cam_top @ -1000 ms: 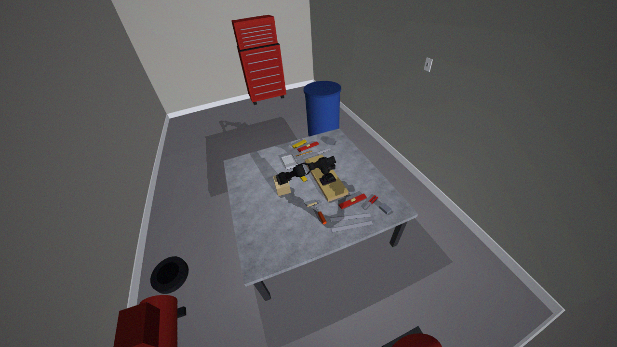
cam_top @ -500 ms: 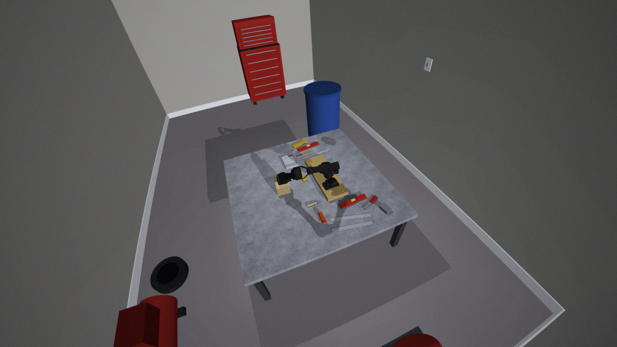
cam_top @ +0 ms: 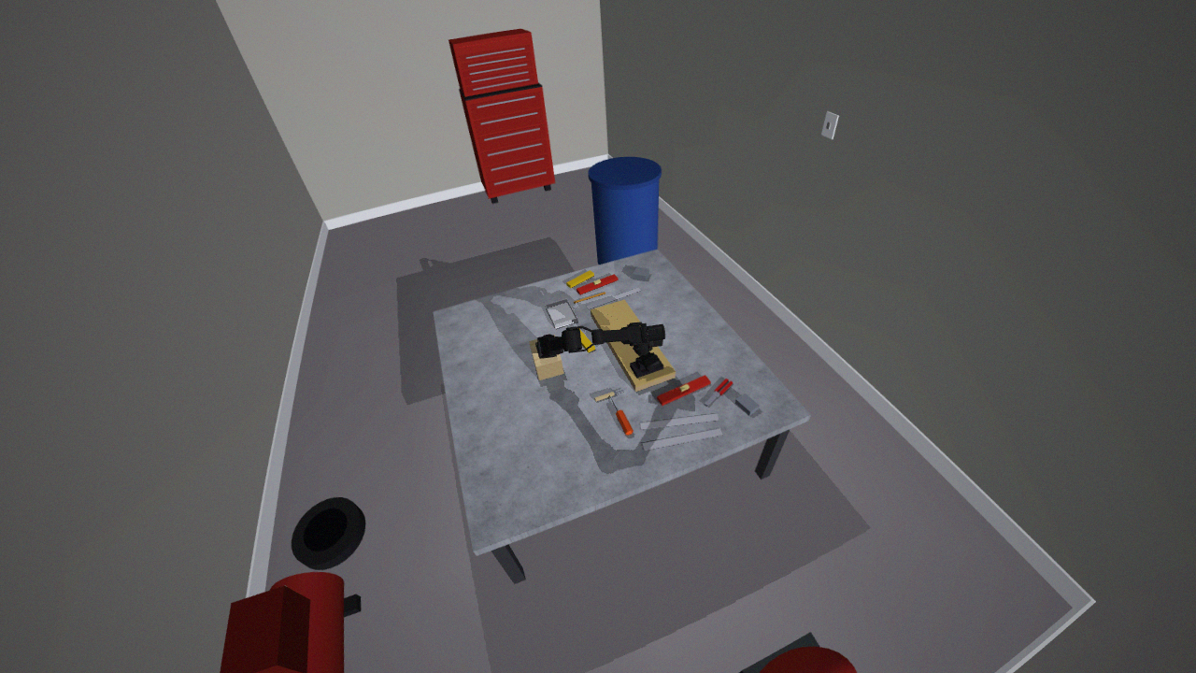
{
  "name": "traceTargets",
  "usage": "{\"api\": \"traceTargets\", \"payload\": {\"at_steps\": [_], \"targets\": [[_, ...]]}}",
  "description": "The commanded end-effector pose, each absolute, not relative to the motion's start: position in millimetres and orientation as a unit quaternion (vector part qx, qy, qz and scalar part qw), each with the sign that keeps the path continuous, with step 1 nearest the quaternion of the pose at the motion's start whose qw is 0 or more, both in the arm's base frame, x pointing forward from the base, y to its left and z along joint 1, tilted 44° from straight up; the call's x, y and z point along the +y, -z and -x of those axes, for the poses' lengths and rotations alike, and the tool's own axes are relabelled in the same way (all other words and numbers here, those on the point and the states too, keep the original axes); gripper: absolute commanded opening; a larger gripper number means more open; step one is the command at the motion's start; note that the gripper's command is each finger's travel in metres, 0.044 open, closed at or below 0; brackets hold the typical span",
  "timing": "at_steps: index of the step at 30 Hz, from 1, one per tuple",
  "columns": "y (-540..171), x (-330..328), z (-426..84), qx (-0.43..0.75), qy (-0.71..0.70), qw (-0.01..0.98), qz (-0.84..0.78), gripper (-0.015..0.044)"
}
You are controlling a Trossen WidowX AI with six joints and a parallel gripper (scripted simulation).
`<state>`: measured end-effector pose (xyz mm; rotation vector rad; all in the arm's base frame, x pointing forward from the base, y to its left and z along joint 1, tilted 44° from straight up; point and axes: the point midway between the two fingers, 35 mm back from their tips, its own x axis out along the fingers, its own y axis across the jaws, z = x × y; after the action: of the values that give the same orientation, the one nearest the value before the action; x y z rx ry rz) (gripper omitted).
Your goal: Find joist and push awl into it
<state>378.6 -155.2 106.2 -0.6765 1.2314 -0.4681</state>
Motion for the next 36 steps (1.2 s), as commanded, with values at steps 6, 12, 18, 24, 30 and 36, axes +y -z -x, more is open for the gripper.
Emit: {"api": "traceTargets", "payload": {"at_steps": [6, 12, 18, 24, 30, 36], "targets": [[-107.0, -156.0, -378.5, 0.561, 0.213, 0.738, 0.308, 0.0000], [-111.4, -151.9, -379.5, 0.561, 0.213, 0.738, 0.308, 0.0000], [-135.7, -129.7, -382.5, 0.562, 0.212, 0.738, 0.306, 0.0000], [-164.9, -104.4, -380.9, 0.562, 0.212, 0.738, 0.306, 0.0000], [-182.2, -90.2, -377.7, 0.562, 0.213, 0.738, 0.307, 0.0000], [-172.3, -77.5, -383.3, 0.566, 0.193, 0.737, 0.315, 0.0000]]}}
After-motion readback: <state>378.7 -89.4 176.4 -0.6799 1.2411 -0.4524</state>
